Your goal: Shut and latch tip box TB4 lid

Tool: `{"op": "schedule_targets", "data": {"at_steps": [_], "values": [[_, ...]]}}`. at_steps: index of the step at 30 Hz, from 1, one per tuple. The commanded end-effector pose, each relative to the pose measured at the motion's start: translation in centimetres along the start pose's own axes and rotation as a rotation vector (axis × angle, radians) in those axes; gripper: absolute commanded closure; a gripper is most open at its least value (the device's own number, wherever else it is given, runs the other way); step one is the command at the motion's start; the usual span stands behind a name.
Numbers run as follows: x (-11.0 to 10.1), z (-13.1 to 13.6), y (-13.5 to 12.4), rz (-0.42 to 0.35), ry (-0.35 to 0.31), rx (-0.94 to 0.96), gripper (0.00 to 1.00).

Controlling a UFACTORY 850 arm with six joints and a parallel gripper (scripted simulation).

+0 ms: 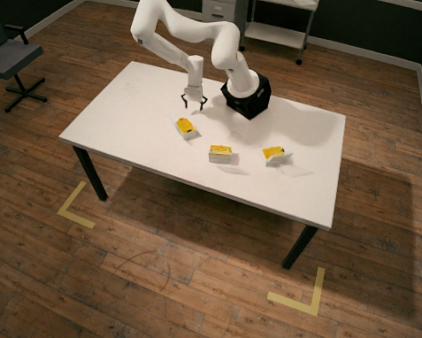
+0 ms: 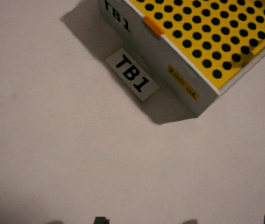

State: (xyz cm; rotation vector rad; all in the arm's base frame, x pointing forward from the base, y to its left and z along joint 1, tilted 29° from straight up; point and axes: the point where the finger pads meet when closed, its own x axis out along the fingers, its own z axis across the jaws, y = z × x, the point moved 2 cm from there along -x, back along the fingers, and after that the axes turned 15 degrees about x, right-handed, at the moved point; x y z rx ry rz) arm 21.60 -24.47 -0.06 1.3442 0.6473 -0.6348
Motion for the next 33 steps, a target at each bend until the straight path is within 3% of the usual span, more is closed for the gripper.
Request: {"op": "schedule_targets", "data": {"at_steps": [1,16,21,33], "values": [[0.0,0.0,0.0,0.0,0.0,0.0,0.0],[0.0,0.0,0.0,0.0,0.0,0.0,0.0],[-1.5,-0.1,0.4,0.0,0.0,0.0,0.0],[-7.2,-0.5,1.9,0.0,0.0,0.0,0.0]]}}
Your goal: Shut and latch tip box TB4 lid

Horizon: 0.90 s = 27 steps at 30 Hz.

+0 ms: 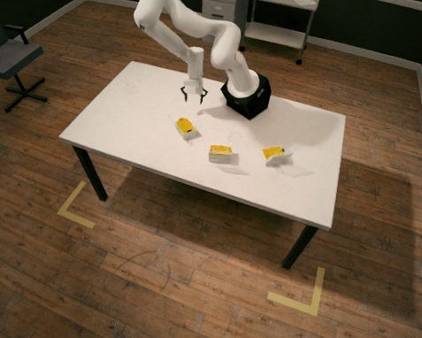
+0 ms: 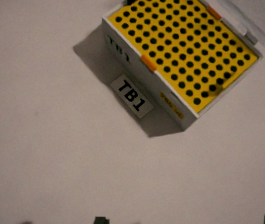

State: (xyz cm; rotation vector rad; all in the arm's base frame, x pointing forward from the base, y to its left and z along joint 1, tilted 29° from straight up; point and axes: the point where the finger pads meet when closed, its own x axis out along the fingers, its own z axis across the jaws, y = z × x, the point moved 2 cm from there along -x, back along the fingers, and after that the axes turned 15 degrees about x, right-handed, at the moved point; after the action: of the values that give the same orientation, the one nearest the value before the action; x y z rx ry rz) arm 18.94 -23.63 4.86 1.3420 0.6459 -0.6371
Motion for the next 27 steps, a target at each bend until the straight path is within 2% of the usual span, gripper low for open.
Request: {"op": "schedule_targets", "data": {"at_steps": [1,3,5,13,22,27], "values": [[-2.3,-0.1,0.6,0.001,0.002,0.001,0.0],[-3.2,-0.1,0.8,0.001,0.002,0.001,0.0],[-3.2,-0.1,0.8,0.001,0.002,0.001,0.0],[-7.1,-0.4,1.8,0.001,0.002,0.001,0.0],[-7.3,-0.4,1.9,0.001,0.002,0.001,0.0],[-6.7,-2.0,3.7,-0.01,0.044,-0.16,0.0]]}}
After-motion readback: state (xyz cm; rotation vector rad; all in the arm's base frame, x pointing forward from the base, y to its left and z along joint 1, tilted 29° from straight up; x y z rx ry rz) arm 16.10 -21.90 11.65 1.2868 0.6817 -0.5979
